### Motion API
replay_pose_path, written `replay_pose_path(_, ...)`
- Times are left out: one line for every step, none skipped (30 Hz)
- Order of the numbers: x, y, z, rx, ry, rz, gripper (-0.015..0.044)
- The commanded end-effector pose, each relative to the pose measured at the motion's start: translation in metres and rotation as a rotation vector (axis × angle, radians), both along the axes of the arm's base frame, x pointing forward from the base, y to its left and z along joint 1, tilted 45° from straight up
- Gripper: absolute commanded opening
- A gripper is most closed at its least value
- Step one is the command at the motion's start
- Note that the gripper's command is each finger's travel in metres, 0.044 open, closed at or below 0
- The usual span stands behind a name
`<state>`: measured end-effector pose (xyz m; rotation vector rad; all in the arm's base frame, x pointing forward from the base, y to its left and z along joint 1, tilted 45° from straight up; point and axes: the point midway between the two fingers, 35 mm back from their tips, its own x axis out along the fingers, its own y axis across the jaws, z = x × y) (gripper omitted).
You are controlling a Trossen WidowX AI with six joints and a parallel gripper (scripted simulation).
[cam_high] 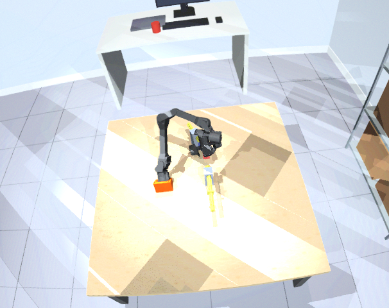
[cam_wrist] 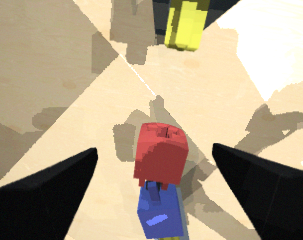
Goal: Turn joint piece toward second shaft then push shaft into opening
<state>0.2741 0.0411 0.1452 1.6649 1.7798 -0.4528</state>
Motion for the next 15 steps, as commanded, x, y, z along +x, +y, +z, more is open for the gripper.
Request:
replay_pose_path(0.003,-0.016,0.018,-0.037,-0.121,0.038,0.0440)
replay_pose_path(0.003,-0.020,0.022,-0.047,-0.150,0.049,0.0440)
replay_pose_path(0.003,-0.024,0.026,-0.058,-0.179,0.060,0.0440)
replay_pose_path(0.002,-0.028,0.030,-0.069,-0.208,0.071,0.0440)
replay_pose_path(0.002,-0.032,0.035,-0.080,-0.237,0.083,0.0440)
replay_pose_path(0.001,-0.036,0.039,-0.092,-0.265,0.094,0.0440)
replay_pose_path(0.001,-0.040,0.043,-0.104,-0.293,0.106,0.0440)
replay_pose_path(0.000,-0.044,0.047,-0.117,-0.320,0.118,0.0440)
replay_pose_path(-0.001,-0.048,0.051,-0.130,-0.348,0.130,0.0440)
replay_pose_path(-0.002,-0.052,0.056,-0.144,-0.374,0.143,0.0440)
replay_pose_path(-0.003,-0.056,0.060,-0.158,-0.401,0.155,0.0440)
replay_pose_path(-0.005,-0.059,0.064,-0.173,-0.426,0.168,0.0440)
replay_pose_path(-0.006,-0.063,0.068,-0.187,-0.452,0.181,0.0440)
replay_pose_path(-0.007,-0.065,0.072,-0.198,-0.472,0.192,0.0440)
replay_pose_path(-0.008,-0.067,0.074,-0.206,-0.483,0.198,0.0440)
